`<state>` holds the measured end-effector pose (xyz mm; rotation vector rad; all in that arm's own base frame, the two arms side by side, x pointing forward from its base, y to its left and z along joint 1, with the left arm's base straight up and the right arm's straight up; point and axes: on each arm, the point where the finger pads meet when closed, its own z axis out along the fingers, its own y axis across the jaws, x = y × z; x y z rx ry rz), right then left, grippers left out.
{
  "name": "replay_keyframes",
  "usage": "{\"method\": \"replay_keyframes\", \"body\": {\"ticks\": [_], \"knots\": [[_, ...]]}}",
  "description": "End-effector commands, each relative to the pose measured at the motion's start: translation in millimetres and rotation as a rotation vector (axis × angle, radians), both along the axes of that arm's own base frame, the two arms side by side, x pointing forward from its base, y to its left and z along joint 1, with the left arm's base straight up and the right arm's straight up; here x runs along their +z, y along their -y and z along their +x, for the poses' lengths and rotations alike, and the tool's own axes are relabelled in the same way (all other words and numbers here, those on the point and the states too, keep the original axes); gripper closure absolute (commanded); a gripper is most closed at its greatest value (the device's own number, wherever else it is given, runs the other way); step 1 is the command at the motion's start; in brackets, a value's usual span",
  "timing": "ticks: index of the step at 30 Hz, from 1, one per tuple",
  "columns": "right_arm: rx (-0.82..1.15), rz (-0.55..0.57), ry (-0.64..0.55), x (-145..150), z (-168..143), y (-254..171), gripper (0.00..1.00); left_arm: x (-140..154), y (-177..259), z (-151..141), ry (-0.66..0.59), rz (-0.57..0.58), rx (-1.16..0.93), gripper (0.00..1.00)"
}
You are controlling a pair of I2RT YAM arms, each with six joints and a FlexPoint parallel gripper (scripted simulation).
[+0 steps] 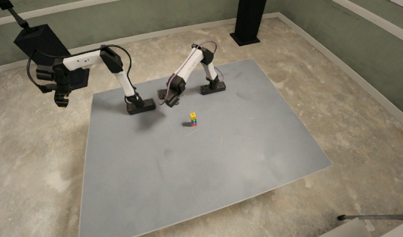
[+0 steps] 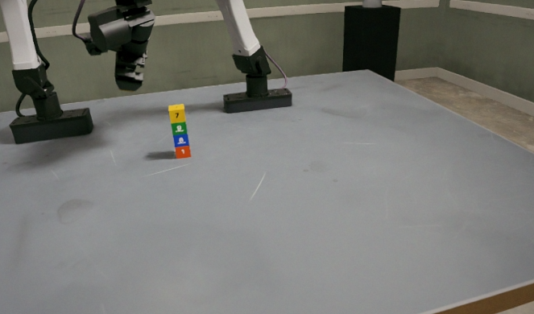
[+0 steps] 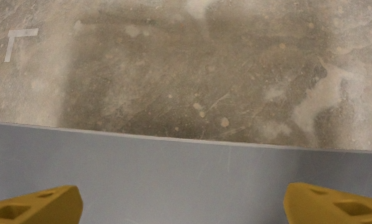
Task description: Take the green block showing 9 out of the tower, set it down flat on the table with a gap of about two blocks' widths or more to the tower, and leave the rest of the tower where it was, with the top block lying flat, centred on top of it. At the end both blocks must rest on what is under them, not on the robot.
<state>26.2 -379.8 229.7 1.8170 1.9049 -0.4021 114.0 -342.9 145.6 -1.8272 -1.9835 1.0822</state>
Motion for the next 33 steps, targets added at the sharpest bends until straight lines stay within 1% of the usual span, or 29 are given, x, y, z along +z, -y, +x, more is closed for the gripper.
{"method": "replay_keyframes", "body": {"ticks": [1, 2, 4, 5, 7, 8, 9, 10, 11, 13, 15, 16, 19, 24, 25, 27, 28, 30, 32, 33], "knots": [[0.000, -0.011, 0.000, 3.5, 0.0, 0.7, 0.00, 10.4, -4.1, 29.2, 0.116, 0.119, 0.190, 0.00], [0.000, -0.011, 0.000, 3.5, 0.0, 0.7, 0.00, 6.1, -10.8, 42.9, 0.119, 0.168, 0.246, 0.00], [0.000, -0.011, 0.000, 3.5, 0.0, 0.7, 0.00, -5.1, -26.4, 61.1, 0.106, 0.247, 0.323, 0.00], [0.000, -0.011, 0.000, 3.5, 0.0, 0.7, 0.00, -2.0, -19.4, 45.5, 0.127, 0.280, 0.358, 0.00], [0.000, -0.011, 0.000, 3.5, 0.0, 0.7, 0.00, -2.6, -22.5, 57.5, 0.154, 0.318, 0.432, 0.00], [0.000, -0.011, 0.000, 3.5, 0.0, 0.7, 0.00, -0.8, -25.5, 69.7, 0.171, 0.348, 0.496, 0.00], [0.000, -0.011, 0.000, 3.5, 0.0, 0.7, 0.00, -3.5, -34.4, 84.3, 0.160, 0.377, 0.539, 0.00], [0.000, -0.011, 0.000, 3.5, 0.0, 0.7, 0.00, -10.0, -44.0, 92.6, 0.153, 0.415, 0.575, 0.00], [0.000, -0.011, 0.000, 3.5, 0.0, 0.7, 0.00, -12.7, -43.1, 82.1, 0.161, 0.449, 0.608, 0.00], [0.000, -0.011, 0.000, 3.5, 0.0, 0.7, 0.00, -17.4, -49.1, 86.5, 0.178, 0.508, 0.696, 0.00], [0.000, -0.011, 0.000, 3.5, 0.0, 0.7, 0.00, -17.4, -49.1, 86.5, 0.178, 0.508, 0.696, 0.00], [0.000, -0.011, 0.000, 3.5, 0.0, 0.7, 0.00, -15.0, -52.6, 97.6, 0.214, 0.552, 0.808, 0.00], [0.000, -0.011, 0.000, 3.5, 0.0, 0.7, 0.00, -18.2, -62.5, 108.7, 0.226, 0.615, 0.928, 0.00], [0.000, -0.011, 0.000, 3.5, 0.0, 0.7, 0.00, -16.6, -73.5, 129.8, 0.244, 0.654, 1.077, 0.00], [0.000, -0.011, 0.000, 3.5, 0.0, 0.7, 0.00, -30.9, -75.1, 134.6, 0.237, 0.705, 1.092, 0.00], [0.000, -0.011, 0.000, 3.5, 0.0, 0.7, 0.00, -26.5, -77.6, 140.4, 0.247, 0.706, 1.144, 0.00], [0.000, -0.011, 0.000, 3.5, 0.0, 0.7, 0.00, -36.5, -80.1, 145.1, 0.243, 0.745, 1.164, 0.00], [0.000, -0.011, 0.000, 3.5, 0.0, 0.7, 0.00, -29.8, -86.0, 152.1, 0.257, 0.746, 1.238, 0.00], [0.000, -0.011, 0.000, 3.5, 0.0, 0.7, 0.00, -29.8, -86.0, 152.1, 0.257, 0.746, 1.238, 0.00], [0.000, -0.011, 0.000, 3.5, 0.0, 0.7, 0.00, -28.0, -91.3, 152.2, 0.264, 0.757, 1.277, 0.00]]}}
